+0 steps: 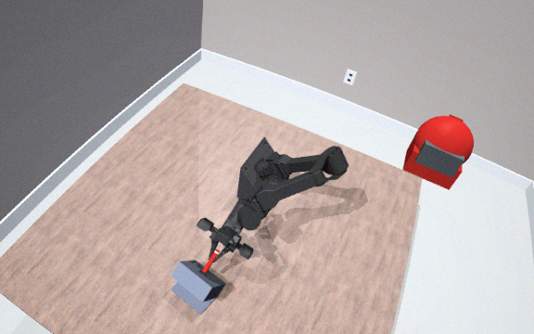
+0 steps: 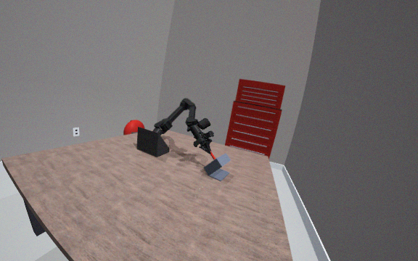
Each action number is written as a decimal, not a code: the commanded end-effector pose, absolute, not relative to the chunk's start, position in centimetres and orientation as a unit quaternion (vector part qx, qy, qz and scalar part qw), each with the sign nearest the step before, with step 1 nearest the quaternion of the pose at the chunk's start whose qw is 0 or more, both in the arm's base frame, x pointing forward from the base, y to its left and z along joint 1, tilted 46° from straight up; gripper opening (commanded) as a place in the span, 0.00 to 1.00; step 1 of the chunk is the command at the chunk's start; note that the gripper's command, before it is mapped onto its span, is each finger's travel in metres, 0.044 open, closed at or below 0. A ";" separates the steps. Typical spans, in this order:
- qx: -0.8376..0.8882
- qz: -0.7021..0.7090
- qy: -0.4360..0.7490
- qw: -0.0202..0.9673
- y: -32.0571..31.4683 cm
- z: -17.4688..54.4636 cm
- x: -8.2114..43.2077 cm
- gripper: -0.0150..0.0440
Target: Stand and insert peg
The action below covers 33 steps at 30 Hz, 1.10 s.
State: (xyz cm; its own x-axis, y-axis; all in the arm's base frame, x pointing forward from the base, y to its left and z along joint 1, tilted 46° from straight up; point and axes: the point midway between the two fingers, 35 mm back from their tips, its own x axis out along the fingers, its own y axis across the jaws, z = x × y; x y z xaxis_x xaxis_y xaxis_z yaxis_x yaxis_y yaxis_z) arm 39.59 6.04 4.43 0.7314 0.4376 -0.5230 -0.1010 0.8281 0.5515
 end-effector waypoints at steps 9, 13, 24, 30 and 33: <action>0.252 0.151 0.335 0.895 6.3 3.9 39.9 0.25; 0.252 0.151 0.335 0.895 6.3 3.8 40.1 0.25; 0.252 0.151 0.335 0.895 6.4 3.7 40.4 0.25; 0.252 0.151 0.335 0.895 6.5 3.5 40.5 0.25; 0.252 0.151 0.335 0.895 6.5 3.4 40.6 0.25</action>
State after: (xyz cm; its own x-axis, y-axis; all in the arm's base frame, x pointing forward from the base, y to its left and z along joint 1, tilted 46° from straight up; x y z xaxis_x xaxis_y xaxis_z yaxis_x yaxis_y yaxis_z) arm 40.33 6.58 3.70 0.7279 0.4451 -0.5215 -0.1092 0.8262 0.5527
